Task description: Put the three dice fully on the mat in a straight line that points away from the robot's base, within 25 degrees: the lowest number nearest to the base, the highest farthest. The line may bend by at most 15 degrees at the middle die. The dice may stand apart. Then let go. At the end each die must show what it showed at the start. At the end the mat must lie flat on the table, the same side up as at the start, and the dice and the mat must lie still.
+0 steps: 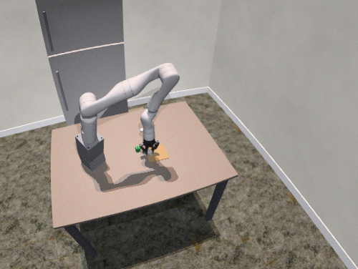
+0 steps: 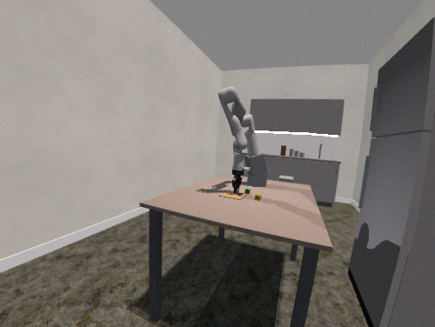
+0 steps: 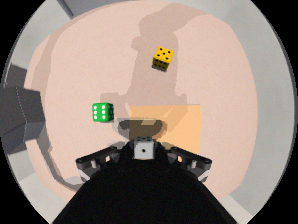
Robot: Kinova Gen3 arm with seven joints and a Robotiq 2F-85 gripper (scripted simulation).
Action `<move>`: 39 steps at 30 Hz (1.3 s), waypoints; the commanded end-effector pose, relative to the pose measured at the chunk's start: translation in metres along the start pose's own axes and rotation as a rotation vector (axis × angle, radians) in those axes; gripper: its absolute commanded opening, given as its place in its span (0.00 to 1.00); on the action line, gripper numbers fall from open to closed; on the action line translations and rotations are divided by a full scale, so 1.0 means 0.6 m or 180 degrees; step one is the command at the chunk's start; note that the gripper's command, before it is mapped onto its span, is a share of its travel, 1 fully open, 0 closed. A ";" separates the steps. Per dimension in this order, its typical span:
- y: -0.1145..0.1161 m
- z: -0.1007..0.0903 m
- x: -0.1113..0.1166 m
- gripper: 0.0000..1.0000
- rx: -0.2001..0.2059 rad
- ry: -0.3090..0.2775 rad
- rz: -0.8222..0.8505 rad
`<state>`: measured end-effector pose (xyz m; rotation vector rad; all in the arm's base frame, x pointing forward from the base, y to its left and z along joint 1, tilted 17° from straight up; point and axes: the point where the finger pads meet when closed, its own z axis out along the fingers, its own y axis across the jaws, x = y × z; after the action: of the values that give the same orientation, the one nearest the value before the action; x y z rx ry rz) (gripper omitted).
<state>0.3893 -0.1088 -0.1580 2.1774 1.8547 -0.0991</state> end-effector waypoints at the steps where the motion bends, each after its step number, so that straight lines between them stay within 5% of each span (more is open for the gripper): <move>1: 0.001 -0.001 0.000 0.26 -0.0004 0.0001 0.0000; 17: 0.001 -0.001 0.000 0.26 -0.0004 0.0001 0.0000; 32: 0.001 -0.001 0.000 0.46 -0.0004 0.0001 0.0000; 39: 0.001 -0.001 0.000 0.46 -0.0004 0.0001 0.0000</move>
<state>0.3893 -0.1088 -0.1580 2.1774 1.8547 -0.0991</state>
